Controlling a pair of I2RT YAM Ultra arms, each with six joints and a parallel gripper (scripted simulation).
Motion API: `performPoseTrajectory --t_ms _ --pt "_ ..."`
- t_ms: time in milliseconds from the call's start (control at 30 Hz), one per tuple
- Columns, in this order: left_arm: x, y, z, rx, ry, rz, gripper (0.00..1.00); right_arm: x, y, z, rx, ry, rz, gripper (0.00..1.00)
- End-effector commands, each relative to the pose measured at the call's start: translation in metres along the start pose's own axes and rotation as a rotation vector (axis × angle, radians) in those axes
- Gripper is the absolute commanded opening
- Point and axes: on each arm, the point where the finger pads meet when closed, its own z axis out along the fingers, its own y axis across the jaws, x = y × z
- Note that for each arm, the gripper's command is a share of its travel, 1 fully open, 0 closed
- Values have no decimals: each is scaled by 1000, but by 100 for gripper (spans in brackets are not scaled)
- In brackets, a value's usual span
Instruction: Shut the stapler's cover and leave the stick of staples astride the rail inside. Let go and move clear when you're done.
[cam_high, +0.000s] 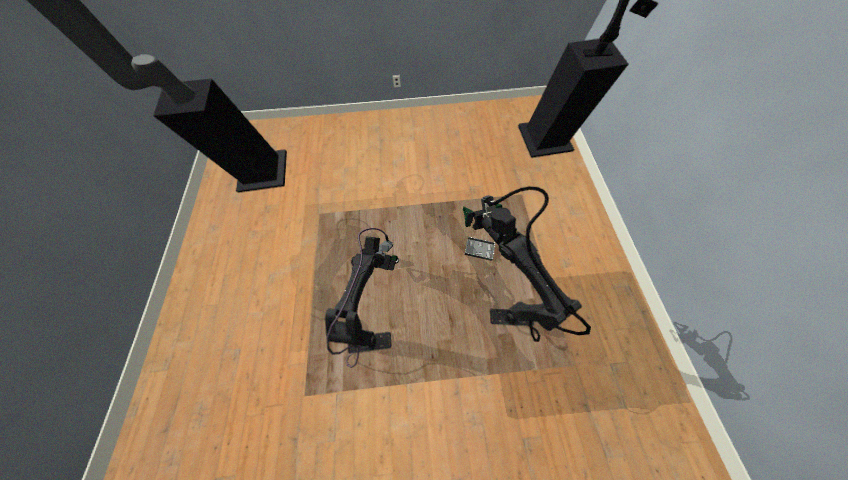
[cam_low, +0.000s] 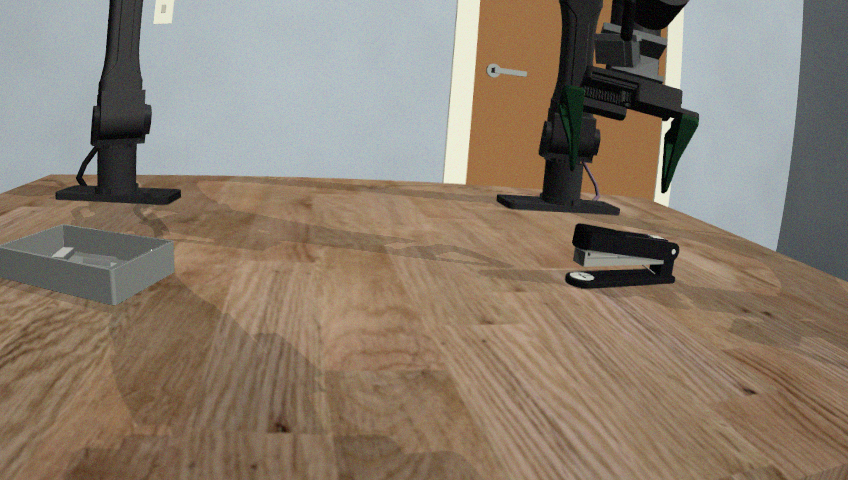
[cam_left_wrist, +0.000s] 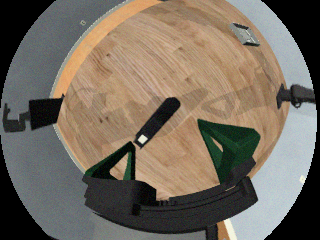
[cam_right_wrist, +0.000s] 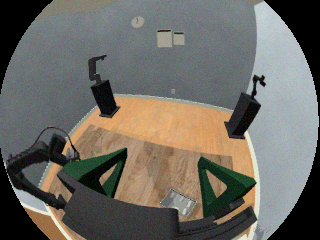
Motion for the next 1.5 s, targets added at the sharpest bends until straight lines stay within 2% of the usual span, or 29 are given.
performPoseTrajectory --t_ms 0,200,400,767,1133,1233,1333,1467 --pt "-14 3 -12 -39 -132 -170 100 -30 -27 -11 -17 -169 -18 100" --pt "-8 6 -17 -59 -204 -367 100 -42 -104 -39 113 -324 -43 100" --pt "0 6 -21 -70 -244 -481 100 -35 -172 -76 267 -440 -83 100" --pt "3 3 -22 -63 -234 -472 100 -15 -210 -97 375 -454 -78 100" --pt "3 3 -22 -63 -234 -472 100 -15 -210 -97 375 -454 -78 100" --pt "0 11 -26 -98 -266 -452 100 -15 -210 -97 375 -454 -78 100" --pt "-10 23 -48 -150 -357 -415 100 -15 -210 -97 375 -454 -78 100" --pt "-26 33 -98 -196 -529 -367 100 -15 -210 -97 375 -454 -78 100"
